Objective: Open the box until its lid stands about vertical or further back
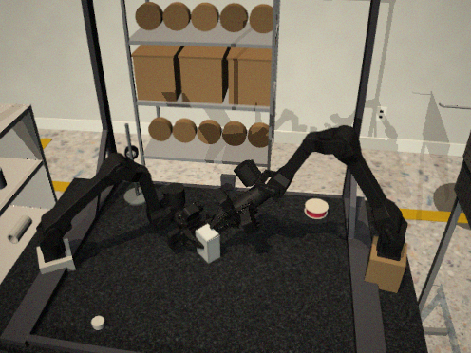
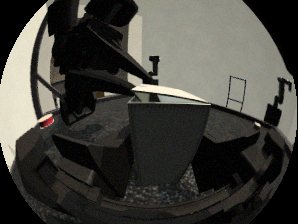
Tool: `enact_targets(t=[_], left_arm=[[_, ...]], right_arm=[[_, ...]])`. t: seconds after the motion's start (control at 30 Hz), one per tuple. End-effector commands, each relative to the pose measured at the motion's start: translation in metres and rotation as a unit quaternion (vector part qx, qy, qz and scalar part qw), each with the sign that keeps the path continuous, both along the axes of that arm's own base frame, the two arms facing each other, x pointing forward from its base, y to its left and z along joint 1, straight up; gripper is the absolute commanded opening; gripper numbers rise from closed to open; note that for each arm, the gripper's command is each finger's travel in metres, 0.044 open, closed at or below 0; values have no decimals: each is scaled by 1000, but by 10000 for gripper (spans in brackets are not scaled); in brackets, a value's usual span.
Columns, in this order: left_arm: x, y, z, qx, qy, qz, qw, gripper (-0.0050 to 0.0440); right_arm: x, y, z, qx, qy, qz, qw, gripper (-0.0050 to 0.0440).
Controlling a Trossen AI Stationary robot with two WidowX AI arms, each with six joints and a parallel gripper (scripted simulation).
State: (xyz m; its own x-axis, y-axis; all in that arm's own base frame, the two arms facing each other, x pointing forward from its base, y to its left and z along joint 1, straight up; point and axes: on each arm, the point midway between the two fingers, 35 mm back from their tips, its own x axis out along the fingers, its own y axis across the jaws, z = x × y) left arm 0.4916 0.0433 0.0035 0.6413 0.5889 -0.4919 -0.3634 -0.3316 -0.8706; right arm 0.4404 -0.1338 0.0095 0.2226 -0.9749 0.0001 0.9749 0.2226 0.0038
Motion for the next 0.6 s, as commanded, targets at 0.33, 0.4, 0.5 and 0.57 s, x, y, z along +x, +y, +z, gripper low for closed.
enact_targets(t=[0.33,0.4,0.5,0.57], left_arm=[[7,0,16,-3,-22,0,1000,50],[7,0,16,-3,-22,0,1000,50],[8,0,16,1,-26,0,1000,50],[8,0,16,7,-32,-1,999,50]], right_arm=[[4,0,11,0,-14,2,1000,224],[4,0,11,0,-14,2,1000,224],[4,0,11,0,-14,2,1000,224],[4,0,11,0,-14,2,1000,224]])
